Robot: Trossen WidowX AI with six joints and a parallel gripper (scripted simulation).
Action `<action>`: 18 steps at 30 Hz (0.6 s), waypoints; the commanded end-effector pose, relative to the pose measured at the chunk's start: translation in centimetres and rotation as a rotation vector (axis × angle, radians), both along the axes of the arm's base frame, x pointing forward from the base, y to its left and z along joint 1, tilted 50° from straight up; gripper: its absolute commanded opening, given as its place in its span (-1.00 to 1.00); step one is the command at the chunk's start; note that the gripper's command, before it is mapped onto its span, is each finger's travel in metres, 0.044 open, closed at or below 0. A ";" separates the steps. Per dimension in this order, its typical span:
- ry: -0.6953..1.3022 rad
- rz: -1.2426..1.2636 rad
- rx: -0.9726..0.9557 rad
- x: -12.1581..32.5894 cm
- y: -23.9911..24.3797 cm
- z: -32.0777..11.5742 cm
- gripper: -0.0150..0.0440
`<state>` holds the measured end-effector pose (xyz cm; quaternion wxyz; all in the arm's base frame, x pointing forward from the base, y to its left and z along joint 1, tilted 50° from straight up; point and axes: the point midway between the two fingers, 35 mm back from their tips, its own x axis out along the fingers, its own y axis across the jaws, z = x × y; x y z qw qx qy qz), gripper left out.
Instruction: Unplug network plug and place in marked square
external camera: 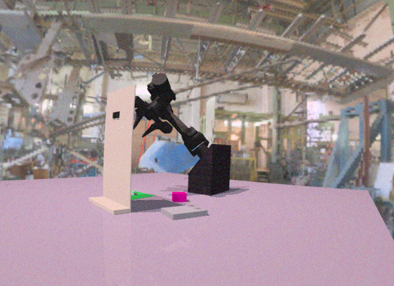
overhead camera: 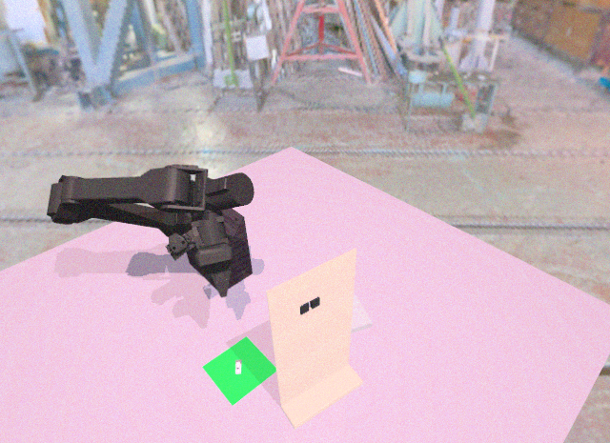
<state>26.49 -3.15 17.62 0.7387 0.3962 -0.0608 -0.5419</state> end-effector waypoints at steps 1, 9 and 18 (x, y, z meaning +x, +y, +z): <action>-0.005 0.000 -0.003 0.0 0.1 0.2 0.48; -0.005 0.000 -0.003 0.0 0.1 0.2 1.00; -0.005 0.000 -0.003 0.0 0.1 0.2 1.00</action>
